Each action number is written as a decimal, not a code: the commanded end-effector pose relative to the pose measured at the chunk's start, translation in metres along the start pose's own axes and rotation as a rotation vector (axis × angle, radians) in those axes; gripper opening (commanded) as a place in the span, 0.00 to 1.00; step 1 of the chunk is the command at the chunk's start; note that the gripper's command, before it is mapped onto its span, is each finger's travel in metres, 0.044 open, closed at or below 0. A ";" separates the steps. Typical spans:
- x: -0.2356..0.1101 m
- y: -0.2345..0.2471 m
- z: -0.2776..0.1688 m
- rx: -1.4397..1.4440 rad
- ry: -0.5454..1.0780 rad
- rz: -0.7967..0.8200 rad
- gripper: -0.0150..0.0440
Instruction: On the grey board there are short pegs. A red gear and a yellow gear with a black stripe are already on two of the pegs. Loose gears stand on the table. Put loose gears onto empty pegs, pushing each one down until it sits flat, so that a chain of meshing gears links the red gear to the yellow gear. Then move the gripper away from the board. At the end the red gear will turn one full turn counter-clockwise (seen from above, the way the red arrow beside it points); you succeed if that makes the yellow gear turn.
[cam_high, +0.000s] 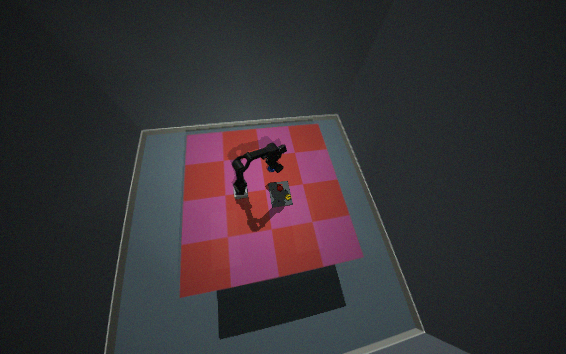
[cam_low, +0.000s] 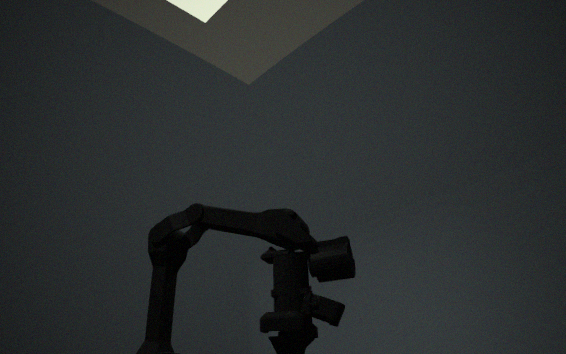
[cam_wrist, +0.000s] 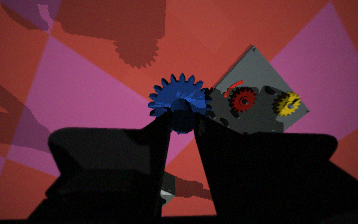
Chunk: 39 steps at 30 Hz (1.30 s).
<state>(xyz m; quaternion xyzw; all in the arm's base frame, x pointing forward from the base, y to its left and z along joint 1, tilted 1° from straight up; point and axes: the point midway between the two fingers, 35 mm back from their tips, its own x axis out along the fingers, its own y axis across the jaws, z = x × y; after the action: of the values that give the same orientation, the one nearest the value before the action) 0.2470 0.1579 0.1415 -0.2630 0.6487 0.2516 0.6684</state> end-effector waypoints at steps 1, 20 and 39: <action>0.002 -0.009 0.003 0.002 -0.003 -0.006 0.25; 0.019 -0.056 0.008 0.024 -0.001 -0.016 0.25; 0.035 -0.103 0.008 0.014 -0.008 -0.007 0.25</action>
<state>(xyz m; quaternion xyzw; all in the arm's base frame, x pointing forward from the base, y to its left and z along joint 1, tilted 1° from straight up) 0.3178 0.0920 0.1106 -0.2589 0.6502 0.2433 0.6716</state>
